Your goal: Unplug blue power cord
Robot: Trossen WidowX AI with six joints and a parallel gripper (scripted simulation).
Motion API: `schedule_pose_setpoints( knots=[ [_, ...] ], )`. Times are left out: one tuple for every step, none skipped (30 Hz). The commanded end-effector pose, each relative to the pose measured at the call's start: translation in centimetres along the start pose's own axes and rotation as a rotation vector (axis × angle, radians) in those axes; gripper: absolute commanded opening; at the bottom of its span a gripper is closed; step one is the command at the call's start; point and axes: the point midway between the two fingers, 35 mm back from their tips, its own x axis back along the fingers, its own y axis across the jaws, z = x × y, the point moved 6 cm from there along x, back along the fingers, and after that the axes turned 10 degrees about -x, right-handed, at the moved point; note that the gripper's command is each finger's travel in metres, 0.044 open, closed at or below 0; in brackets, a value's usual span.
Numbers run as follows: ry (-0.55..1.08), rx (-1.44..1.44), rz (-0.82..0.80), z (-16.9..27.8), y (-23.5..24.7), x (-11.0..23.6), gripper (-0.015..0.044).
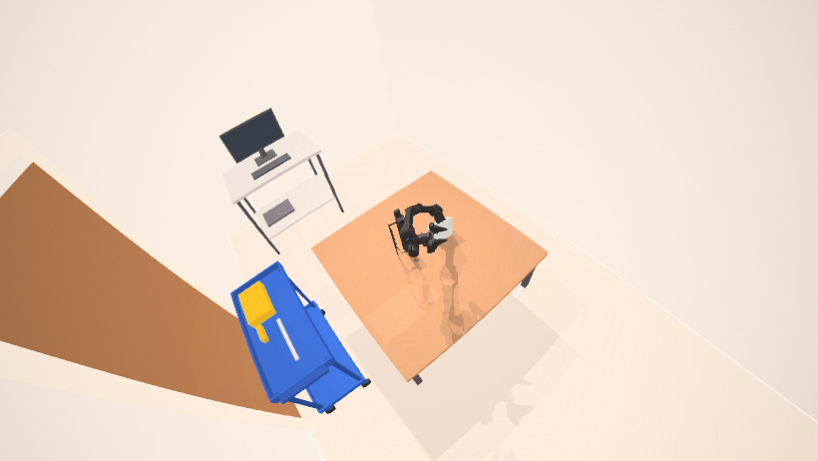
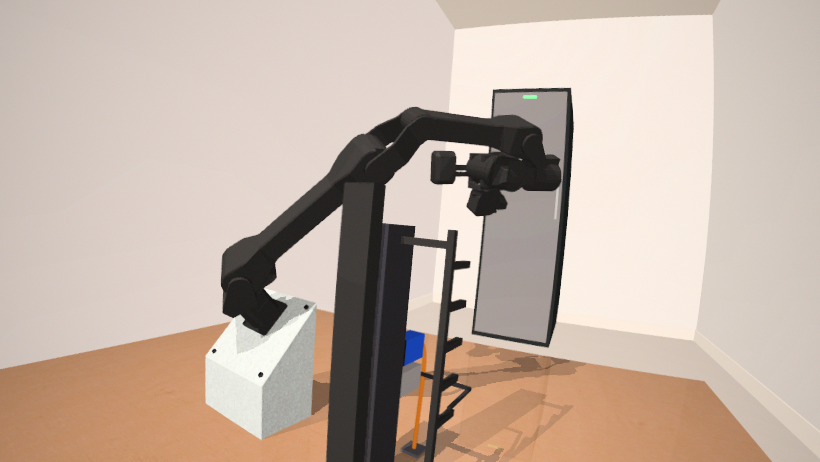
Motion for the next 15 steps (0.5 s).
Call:
schedule_pose_setpoints(
  knots=[
    [-0.013, 0.016, -0.003, -0.1, -0.1, 0.1, 0.0374],
    [-0.05, 0.062, -0.009, -0.5, -0.2, 0.3, 0.0347],
    [-0.114, 0.14, -0.016, -1.1, -0.5, 0.7, 0.0321],
    [-0.193, 0.233, -0.018, -1.8, -0.9, 1.2, 0.0295],
    [-0.273, 0.325, -0.011, -2.6, -1.2, 1.8, 0.0269],
    [-0.352, 0.416, 0.004, -3.4, -1.7, 2.4, 0.0242],
    [-0.431, 0.504, 0.027, -4.1, -2.1, 3.1, 0.0216],
    [-0.51, 0.591, 0.059, -4.9, -2.6, 3.8, 0.019],
    [-0.587, 0.675, 0.099, -5.7, -3.1, 4.5, 0.0164],
    [-0.662, 0.756, 0.147, -6.4, -3.7, 5.2, 0.016],
    [-0.734, 0.834, 0.204, -7.2, -4.3, 6.0, 0.016],
    [-0.79, 0.894, 0.255, -7.8, -4.8, 6.6, 0.016],
    [-0.827, 0.933, 0.294, -8.1, -5.1, 7.1, 0.016],
    [-0.863, 0.972, 0.334, -8.5, -5.5, 7.5, 0.016],
    [-0.897, 1.009, 0.378, -8.9, -5.9, 8.0, 0.016]
  ],
)
